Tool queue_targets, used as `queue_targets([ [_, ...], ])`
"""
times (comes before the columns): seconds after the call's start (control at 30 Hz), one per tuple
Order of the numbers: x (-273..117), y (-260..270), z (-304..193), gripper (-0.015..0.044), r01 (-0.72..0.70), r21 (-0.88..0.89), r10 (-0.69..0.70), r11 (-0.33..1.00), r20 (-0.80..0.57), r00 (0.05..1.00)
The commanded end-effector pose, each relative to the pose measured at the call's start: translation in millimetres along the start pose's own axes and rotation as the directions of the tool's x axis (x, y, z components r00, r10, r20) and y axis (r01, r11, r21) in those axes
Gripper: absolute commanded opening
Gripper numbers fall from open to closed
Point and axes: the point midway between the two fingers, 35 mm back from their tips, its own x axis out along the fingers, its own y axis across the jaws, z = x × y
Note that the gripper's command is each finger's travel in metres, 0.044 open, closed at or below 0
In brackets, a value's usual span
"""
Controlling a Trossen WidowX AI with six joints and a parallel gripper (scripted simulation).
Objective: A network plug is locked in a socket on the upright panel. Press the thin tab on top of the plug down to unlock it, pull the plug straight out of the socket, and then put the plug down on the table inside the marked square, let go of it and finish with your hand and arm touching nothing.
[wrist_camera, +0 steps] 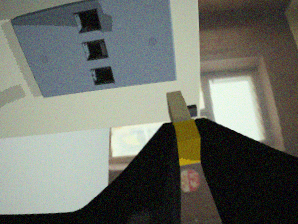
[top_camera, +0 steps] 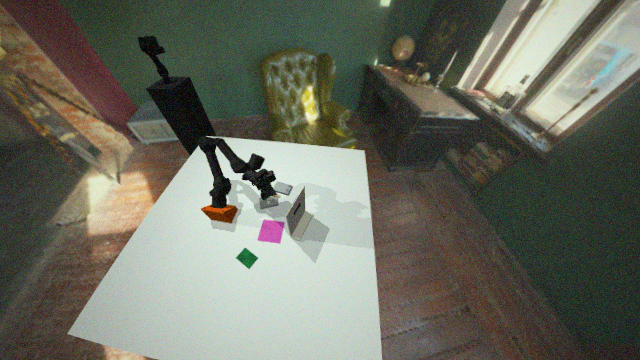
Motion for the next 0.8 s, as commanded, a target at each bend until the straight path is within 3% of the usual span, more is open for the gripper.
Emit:
queue_targets([
  [0.0, 6, 7, -5, 0.0000, -0.060, -0.045, 0.059, 0.997, -0.012, 0.998],
  [0.77, 38, 61, -49, 0.0000, -0.450, -0.224, 0.449, 0.864, -0.058, 0.891],
])
